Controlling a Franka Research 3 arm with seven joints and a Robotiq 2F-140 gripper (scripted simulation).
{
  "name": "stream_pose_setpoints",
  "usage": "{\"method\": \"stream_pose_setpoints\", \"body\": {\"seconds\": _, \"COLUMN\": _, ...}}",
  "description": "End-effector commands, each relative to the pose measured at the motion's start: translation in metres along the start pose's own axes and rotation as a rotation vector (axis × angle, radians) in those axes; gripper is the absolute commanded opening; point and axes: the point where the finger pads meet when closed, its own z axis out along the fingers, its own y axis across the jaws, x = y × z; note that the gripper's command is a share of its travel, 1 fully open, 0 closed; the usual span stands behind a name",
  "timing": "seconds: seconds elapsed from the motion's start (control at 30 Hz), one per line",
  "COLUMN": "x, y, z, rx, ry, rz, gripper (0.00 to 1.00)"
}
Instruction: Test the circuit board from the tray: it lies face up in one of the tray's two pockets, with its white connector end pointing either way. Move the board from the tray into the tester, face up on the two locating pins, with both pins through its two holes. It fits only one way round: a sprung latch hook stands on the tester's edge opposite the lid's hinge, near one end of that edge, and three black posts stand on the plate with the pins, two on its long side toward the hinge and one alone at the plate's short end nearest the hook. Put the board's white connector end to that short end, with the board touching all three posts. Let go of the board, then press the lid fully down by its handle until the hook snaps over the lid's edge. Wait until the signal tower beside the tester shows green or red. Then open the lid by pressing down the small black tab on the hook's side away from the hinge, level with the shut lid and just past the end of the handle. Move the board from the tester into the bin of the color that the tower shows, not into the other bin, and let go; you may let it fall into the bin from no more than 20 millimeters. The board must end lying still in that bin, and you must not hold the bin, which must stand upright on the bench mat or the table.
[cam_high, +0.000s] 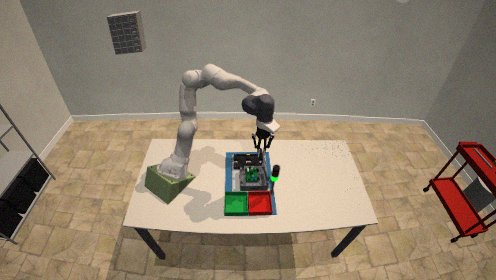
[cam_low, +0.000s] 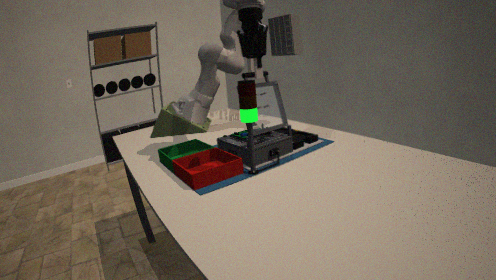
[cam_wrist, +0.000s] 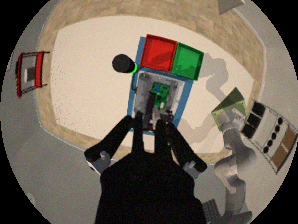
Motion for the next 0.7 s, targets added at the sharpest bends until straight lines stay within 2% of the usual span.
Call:
{"method": "stream_pose_setpoints", "body": {"seconds": 0.0, "x": -0.0003, "y": 0.0001, "z": 0.0001, "rx": 0.001, "ry": 0.002, "rz": -0.002, "gripper": 0.16}}
{"method": "stream_pose_setpoints", "body": {"seconds": 0.4, "x": -0.0003, "y": 0.0001, "z": 0.0001, "rx": 0.001, "ry": 0.002, "rz": -0.002, "gripper": 0.16}}
{"method": "stream_pose_setpoints", "body": {"seconds": 0.43, "x": -0.0003, "y": 0.0001, "z": 0.0001, "rx": 0.001, "ry": 0.002, "rz": -0.002, "gripper": 0.00}}
{"method": "stream_pose_setpoints", "body": {"seconds": 0.67, "x": -0.0003, "y": 0.0001, "z": 0.0001, "rx": 0.001, "ry": 0.002, "rz": -0.002, "gripper": 0.00}}
